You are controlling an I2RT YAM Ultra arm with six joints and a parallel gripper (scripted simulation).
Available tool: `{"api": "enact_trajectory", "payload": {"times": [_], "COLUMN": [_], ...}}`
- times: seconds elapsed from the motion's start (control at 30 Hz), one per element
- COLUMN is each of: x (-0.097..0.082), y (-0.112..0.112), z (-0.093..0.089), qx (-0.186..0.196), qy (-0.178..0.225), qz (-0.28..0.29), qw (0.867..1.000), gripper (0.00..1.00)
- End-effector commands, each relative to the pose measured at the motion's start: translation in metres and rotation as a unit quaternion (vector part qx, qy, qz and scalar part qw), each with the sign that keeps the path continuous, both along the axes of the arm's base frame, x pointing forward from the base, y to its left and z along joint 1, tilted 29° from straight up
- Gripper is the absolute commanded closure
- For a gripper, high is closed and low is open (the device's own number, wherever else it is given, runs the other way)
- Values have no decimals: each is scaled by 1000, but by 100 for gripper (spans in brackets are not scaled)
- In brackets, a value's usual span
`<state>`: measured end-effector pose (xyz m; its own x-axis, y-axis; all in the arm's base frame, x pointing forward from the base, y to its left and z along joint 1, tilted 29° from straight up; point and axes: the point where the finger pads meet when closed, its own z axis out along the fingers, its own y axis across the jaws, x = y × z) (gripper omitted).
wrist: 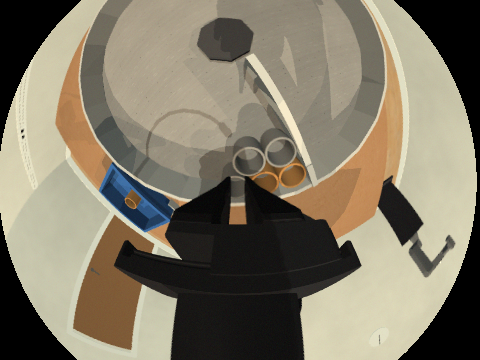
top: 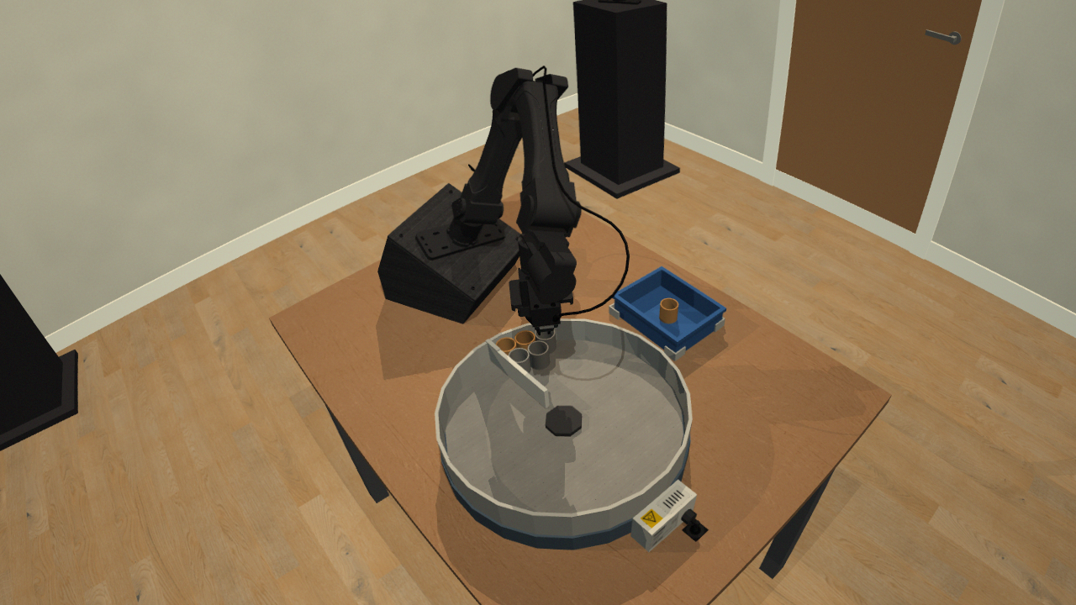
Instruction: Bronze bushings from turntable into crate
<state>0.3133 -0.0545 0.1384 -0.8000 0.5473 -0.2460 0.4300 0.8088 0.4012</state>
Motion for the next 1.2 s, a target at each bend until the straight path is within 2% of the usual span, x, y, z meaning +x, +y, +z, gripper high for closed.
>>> {"api": "enact_trajectory", "payload": {"times": [0.0, 0.03, 1.17], "x": [7, 8, 10], "y": [-7, -8, -8], "z": [11, 23, 20], "qx": [-2, -10, -8], "qy": [-14, -34, -28], "qz": [-4, -4, -5], "qw": [1000, 999, 1000], "gripper": [85, 85, 85]}}
